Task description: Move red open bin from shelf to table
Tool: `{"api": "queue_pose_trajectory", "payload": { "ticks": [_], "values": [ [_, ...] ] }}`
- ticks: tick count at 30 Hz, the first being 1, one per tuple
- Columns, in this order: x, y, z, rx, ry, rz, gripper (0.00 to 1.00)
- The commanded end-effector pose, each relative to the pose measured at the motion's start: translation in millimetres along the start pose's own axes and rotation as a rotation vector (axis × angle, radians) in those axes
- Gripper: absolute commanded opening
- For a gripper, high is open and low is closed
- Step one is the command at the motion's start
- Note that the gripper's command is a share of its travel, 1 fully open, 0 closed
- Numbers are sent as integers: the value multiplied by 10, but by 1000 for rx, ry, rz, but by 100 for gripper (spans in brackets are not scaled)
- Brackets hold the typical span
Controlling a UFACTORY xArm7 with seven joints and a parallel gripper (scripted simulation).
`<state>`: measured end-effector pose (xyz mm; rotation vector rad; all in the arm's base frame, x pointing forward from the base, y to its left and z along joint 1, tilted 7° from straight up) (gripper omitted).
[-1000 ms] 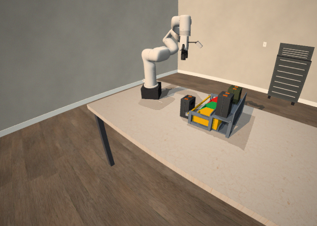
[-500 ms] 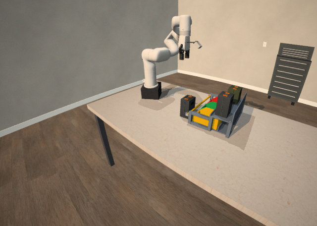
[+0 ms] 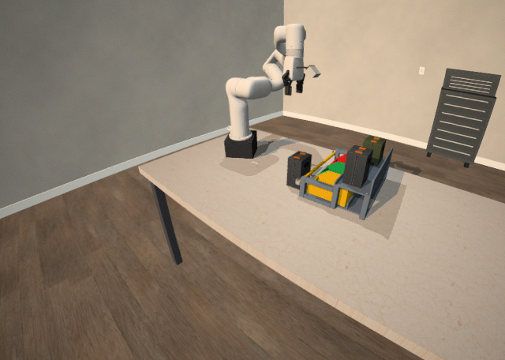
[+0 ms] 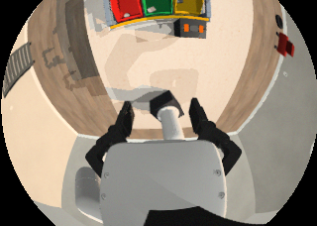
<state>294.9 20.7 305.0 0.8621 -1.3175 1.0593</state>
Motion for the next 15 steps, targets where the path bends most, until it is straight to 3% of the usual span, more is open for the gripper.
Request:
{"api": "queue_pose_trajectory", "payload": {
  "ticks": [1, 6, 11, 15],
  "values": [
    [10, -1, -2, -23, 0, 3, 100],
    [10, -1, -2, -23, 0, 3, 100],
    [553, 1, -2, -20, 0, 3, 100],
    [553, 1, -2, -20, 0, 3, 100]
  ]
}}
Point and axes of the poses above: the point where the finger pads meet when closed, its own x axis back along the fingers, its own z axis across the jaws, y = z × x, the point moved 3 cm from there along x, back along the fingers, and after that the axes turned 11 degrees about -x, right-handed, at the moved point
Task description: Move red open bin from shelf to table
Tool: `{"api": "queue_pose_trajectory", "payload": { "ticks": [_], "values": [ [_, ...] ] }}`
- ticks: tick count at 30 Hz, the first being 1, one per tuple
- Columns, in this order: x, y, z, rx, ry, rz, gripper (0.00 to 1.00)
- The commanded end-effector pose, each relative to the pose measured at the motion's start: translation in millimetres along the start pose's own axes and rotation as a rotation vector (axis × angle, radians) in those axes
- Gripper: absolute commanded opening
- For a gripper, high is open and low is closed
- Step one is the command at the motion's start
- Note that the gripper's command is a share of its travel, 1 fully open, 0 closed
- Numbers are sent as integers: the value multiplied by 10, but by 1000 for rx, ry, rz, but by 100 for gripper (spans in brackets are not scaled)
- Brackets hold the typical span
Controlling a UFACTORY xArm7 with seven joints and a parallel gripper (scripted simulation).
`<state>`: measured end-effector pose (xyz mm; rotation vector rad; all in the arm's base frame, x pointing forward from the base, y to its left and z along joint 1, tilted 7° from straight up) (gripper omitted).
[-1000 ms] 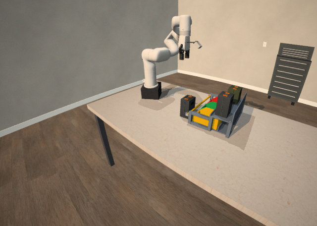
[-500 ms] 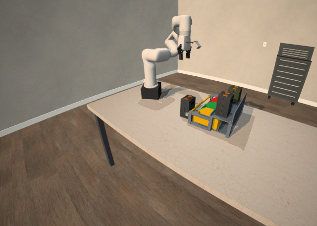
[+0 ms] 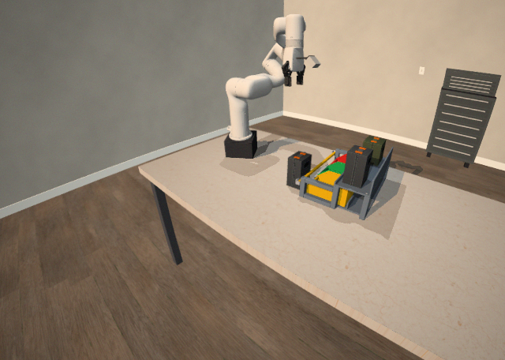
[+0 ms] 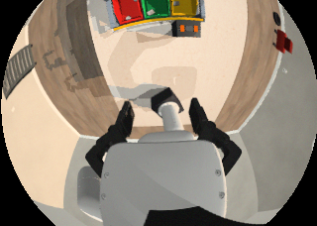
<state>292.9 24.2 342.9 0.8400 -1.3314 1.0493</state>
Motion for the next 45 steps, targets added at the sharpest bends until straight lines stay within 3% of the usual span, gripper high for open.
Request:
{"api": "queue_pose_trajectory", "payload": {
  "ticks": [1, 45],
  "values": [
    [171, 0, -9, 3, -1, -6, 100],
    [24, 0, -9, 3, -1, -6, 100]
  ]
}}
Point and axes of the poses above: the point where the finger pads meet when closed, its own x axis back along the fingers, its own z axis across the jaws, y = z × x, the point moved 3 cm from there along x, back along the fingers, and after that the axes turned 11 degrees about -x, right-handed, at the moved point
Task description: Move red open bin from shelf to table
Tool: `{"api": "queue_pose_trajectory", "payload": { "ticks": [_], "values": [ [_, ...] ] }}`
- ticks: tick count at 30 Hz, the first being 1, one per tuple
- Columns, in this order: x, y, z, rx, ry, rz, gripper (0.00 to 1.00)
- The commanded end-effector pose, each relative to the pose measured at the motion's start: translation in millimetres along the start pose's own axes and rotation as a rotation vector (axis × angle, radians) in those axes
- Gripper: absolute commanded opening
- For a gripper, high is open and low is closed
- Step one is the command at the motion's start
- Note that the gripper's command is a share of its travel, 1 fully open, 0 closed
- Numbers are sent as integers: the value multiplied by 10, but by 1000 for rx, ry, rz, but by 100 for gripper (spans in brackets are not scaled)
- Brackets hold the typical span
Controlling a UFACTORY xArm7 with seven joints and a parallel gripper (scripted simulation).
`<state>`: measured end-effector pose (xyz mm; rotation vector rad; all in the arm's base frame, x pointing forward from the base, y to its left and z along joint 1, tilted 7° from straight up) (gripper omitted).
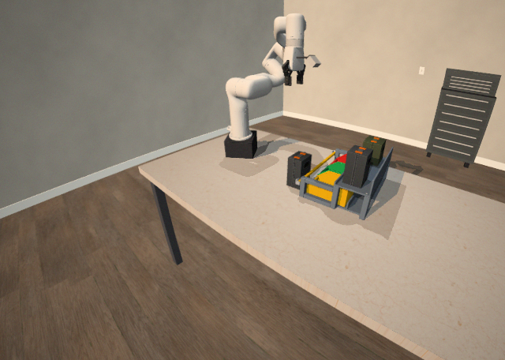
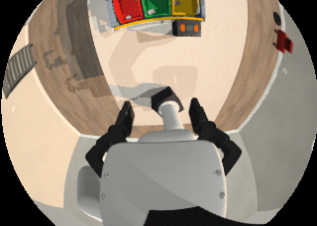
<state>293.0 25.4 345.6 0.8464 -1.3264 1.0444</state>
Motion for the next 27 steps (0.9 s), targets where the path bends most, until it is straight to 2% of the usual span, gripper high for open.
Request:
{"api": "queue_pose_trajectory", "payload": {
  "ticks": [1, 14, 19, 27],
  "values": [
    [-9, -1, 0, 1, 0, 2, 100],
    [-14, -1, 0, 1, 0, 2, 100],
    [-42, -472, 84, 0, -63, 255, 100],
    [-42, -472, 84, 0, -63, 255, 100]
  ]
}}
Point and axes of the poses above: the point where the finger pads meet when closed, its own x axis back along the fingers, its own z axis across the jaws, y = z × x, the point moved 3 cm from there along x, back along the fingers, and after that the axes turned 11 degrees about -x, right-handed, at the moved point
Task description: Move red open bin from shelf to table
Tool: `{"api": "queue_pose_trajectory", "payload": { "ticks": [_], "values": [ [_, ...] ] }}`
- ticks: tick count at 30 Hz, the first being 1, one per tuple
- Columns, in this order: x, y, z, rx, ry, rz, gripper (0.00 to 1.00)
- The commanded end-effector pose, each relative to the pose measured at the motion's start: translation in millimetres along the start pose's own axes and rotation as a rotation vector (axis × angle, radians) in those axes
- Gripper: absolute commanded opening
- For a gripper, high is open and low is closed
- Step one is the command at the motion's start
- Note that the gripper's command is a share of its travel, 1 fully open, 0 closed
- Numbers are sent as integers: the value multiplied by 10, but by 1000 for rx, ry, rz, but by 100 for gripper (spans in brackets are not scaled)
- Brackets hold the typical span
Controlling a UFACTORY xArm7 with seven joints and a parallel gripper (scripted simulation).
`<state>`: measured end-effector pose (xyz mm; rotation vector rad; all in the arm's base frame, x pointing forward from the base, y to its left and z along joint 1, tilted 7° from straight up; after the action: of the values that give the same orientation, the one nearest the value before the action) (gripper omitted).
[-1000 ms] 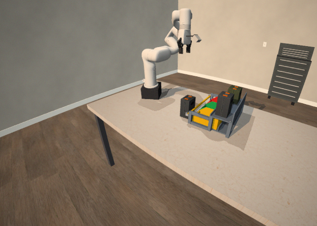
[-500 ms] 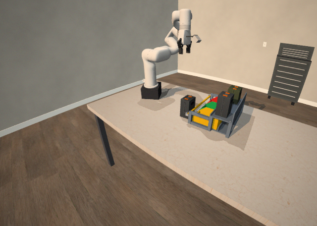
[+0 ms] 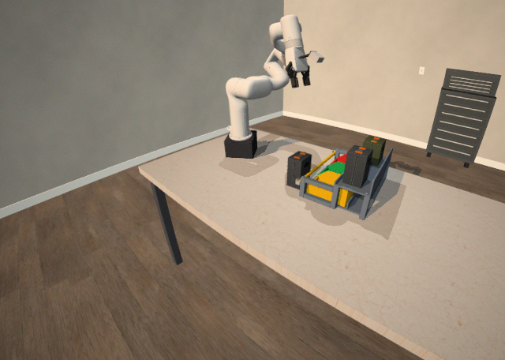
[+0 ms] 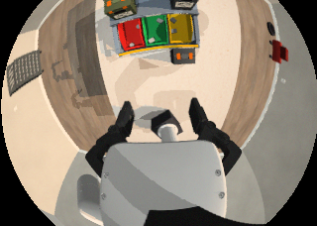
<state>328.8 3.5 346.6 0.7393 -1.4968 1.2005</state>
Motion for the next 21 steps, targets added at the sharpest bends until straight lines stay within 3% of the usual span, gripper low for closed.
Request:
{"api": "queue_pose_trajectory", "payload": {
  "ticks": [1, 4, 9, 21],
  "values": [
    [-24, -57, 1, 3, -7, 28, 100],
    [-24, -57, 1, 3, -7, 28, 100],
    [-117, -293, 56, 2, -69, 273, 100],
    [-117, -293, 56, 2, -69, 273, 100]
  ]
}}
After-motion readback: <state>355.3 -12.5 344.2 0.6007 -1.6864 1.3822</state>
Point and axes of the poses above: the point where the finger pads meet when closed, its own x axis back along the fingers, its own z axis across the jaws, y = z × x, the point moved 3 cm from there along x, back along the fingers, and after that the axes turned 11 degrees about -x, right-handed, at the moved point
